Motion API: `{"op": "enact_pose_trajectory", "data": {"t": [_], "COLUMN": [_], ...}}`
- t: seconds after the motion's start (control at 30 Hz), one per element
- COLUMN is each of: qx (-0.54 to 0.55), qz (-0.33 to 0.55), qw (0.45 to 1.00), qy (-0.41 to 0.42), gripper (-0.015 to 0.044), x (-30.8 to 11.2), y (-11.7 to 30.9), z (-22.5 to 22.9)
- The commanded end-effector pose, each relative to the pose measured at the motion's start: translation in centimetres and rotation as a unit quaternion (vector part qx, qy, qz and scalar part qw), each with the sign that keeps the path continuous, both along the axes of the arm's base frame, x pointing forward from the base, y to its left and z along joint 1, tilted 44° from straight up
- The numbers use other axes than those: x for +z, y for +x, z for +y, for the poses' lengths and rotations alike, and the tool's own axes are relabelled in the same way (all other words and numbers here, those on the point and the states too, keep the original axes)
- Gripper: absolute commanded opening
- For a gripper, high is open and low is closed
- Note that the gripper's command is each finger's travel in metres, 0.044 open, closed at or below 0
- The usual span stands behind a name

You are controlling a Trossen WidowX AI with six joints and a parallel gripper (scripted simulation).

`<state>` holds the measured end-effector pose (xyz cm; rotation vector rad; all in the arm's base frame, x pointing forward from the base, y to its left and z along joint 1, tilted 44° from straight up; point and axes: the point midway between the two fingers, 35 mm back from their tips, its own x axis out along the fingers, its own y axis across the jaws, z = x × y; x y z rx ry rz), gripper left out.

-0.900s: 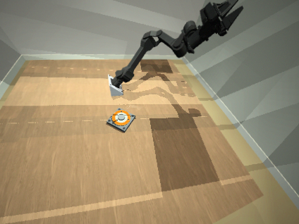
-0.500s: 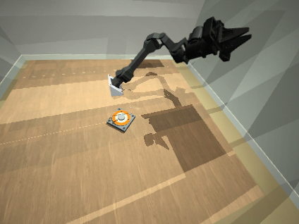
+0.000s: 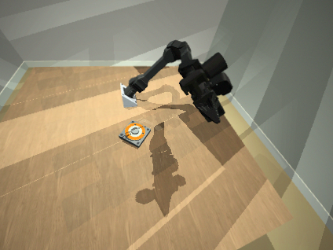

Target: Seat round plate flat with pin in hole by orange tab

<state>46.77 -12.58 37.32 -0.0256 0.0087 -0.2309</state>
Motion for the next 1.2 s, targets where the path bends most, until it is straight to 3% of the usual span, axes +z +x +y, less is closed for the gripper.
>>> {"op": "enact_pose_trajectory", "data": {"t": [0.0, 0.2, 0.33, 0.43, 0.57, 0.67, 0.73, 1.17], "qx": [0.025, 0.072, 0.132, 0.167, 0.246, 0.29, 0.295, 0.296], "qz": [0.13, 0.289, 0.422, 0.481, 0.572, 0.598, 0.599, 0.599], "qw": [0.991, 0.954, 0.892, 0.85, 0.738, 0.658, 0.646, 0.643], "qy": [0.003, 0.033, 0.092, 0.136, 0.26, 0.355, 0.369, 0.373], "gripper": [0.0, 0.0, 0.0, 0.0, 0.0, 0.0, 0.0, 0.0], "x": [-7.7, -17.1, -25.0, -28.4, -33.3, -34.4, -34.4, -35.7], "y": [0.9, -0.3, -3.7, -6.1, -12.2, -15.8, -16.3, -16.1], "z": [-1.1, -1.9, -1.5, -0.8, 1.5, 3.3, 3.5, 4.7]}}
